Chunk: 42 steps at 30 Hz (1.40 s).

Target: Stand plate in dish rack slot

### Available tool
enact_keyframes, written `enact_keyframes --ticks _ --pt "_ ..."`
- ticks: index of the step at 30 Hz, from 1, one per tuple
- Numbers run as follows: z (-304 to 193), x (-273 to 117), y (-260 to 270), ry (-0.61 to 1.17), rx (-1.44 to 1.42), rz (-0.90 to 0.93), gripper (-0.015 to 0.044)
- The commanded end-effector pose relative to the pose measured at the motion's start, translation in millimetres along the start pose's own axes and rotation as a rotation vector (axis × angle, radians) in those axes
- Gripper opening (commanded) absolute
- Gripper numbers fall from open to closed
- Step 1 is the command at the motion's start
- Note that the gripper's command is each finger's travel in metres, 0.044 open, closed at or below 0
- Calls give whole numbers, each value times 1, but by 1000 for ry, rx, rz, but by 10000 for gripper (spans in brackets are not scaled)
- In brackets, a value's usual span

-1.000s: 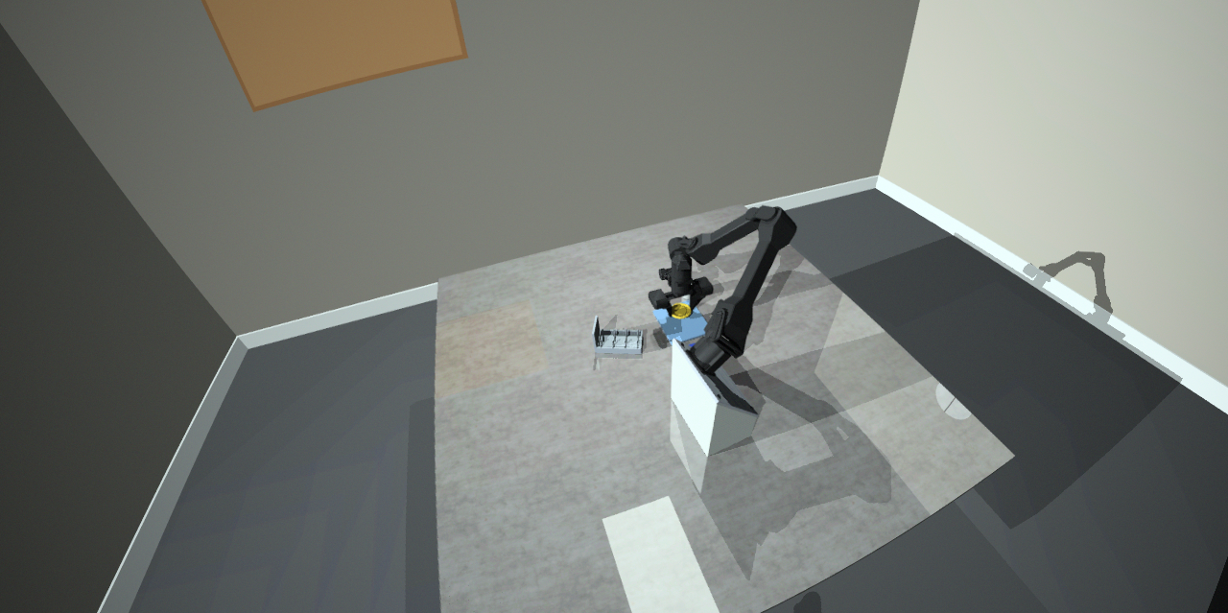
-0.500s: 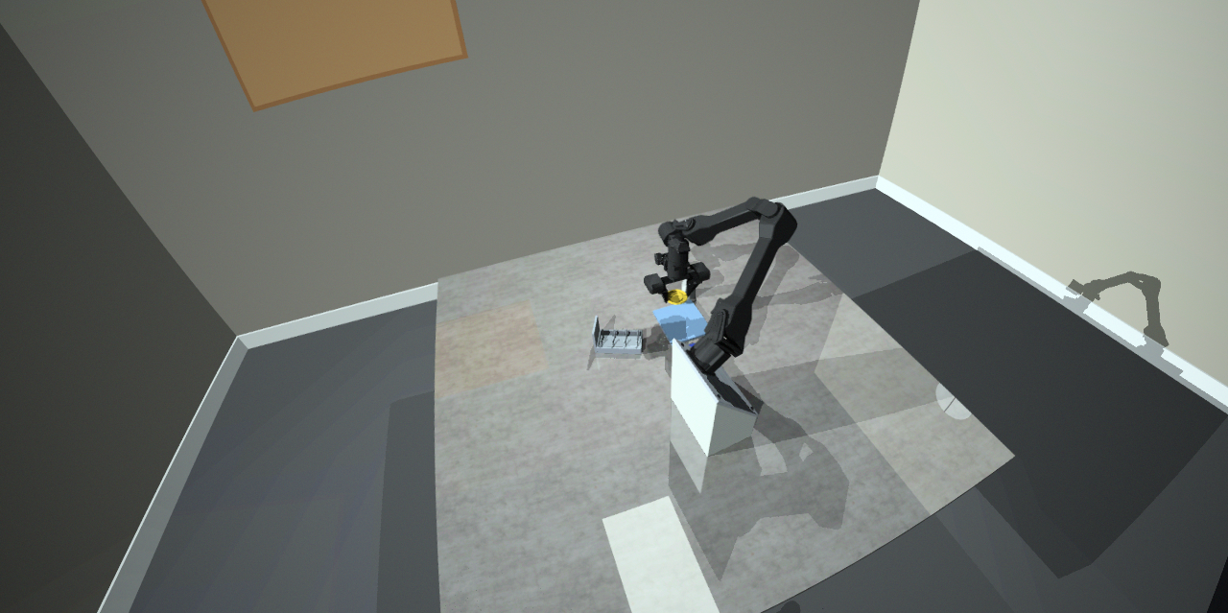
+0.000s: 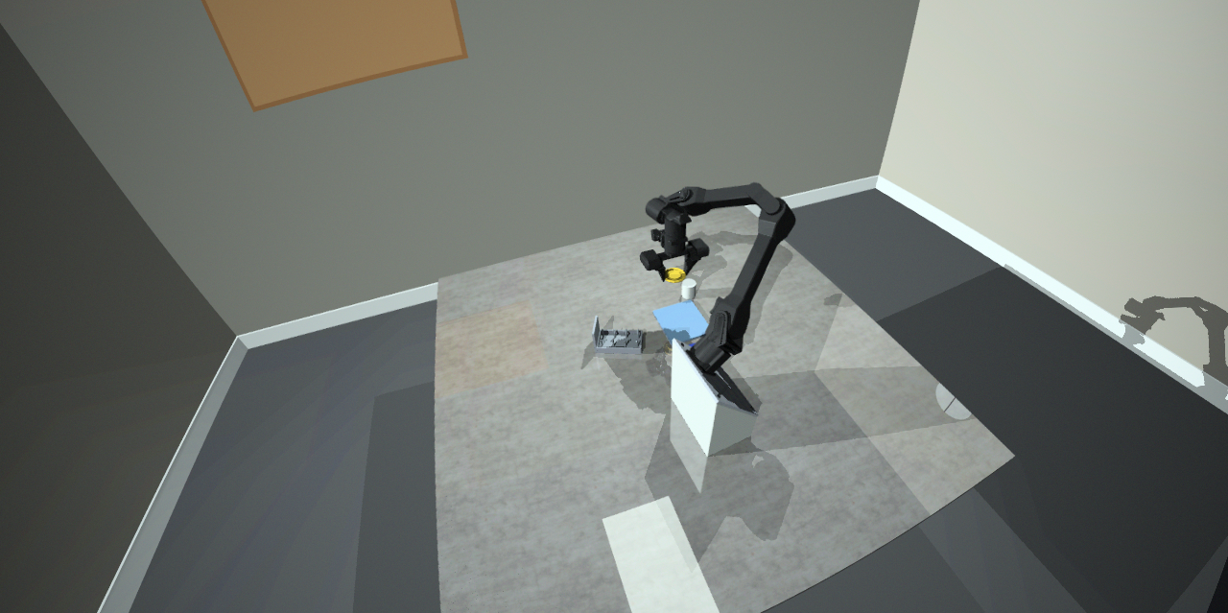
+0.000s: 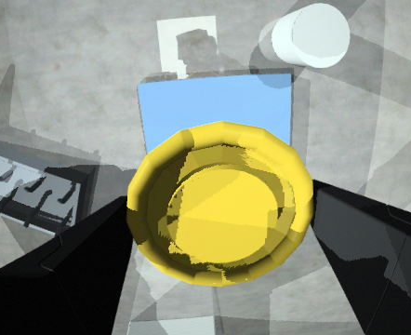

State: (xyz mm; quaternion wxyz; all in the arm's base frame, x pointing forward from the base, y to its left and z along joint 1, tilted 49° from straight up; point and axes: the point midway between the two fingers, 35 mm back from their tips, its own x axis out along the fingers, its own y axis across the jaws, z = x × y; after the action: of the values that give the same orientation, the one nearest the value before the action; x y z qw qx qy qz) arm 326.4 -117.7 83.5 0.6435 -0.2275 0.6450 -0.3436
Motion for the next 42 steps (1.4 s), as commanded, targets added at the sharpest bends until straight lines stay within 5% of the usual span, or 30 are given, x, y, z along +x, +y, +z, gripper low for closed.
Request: enact_keyframes --ticks 1,9,42 --pt "0 -21 -1 -6 9 -10 0" --pt "-2 -36 4 -7 -43 -16 0" --pt "-35 -36 55 -5 -1187 -9 0"
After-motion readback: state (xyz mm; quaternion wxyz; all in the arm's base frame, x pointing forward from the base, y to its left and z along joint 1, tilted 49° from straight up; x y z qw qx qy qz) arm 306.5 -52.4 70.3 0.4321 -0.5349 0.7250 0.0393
